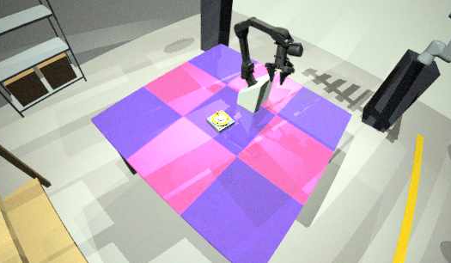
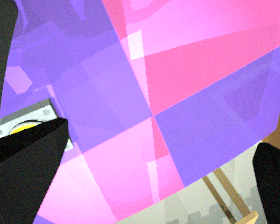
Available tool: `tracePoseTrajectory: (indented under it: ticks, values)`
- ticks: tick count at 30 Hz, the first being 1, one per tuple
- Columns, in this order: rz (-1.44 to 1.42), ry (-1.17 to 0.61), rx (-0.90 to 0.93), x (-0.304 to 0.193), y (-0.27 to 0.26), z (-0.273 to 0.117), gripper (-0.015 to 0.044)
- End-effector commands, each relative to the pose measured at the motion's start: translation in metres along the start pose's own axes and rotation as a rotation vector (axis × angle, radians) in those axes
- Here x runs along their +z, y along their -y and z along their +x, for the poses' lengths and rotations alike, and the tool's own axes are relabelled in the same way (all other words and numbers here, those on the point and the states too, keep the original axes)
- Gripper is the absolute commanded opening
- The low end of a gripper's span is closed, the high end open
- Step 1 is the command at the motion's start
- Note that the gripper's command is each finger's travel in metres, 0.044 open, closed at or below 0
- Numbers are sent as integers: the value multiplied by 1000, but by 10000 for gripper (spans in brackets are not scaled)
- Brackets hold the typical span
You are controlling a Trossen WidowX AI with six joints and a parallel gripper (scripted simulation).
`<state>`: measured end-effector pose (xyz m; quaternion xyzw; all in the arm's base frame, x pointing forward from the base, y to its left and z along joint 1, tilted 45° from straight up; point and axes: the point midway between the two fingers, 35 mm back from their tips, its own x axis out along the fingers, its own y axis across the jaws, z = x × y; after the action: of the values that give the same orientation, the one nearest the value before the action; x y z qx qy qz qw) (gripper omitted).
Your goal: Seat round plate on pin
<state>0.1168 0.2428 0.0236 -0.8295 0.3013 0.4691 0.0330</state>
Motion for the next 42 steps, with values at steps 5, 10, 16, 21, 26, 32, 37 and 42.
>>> tracePoseTrajectory:
  ticks: [5,10,16,21,26,32,37,42]
  values:
    - [278,27,71,-37,1,25,269]
    - [586,24,119,-77,0,52,137]
    - [1122,-23,211,-142,-22,100,0]
    - [1450,-82,272,-179,-48,129,0]
    - [1786,-171,334,-211,-84,158,0]
    - [2285,-376,423,-247,-156,195,0]
    - [2520,-514,460,-256,-197,209,0]
    - [2565,-544,466,-255,-207,210,0]
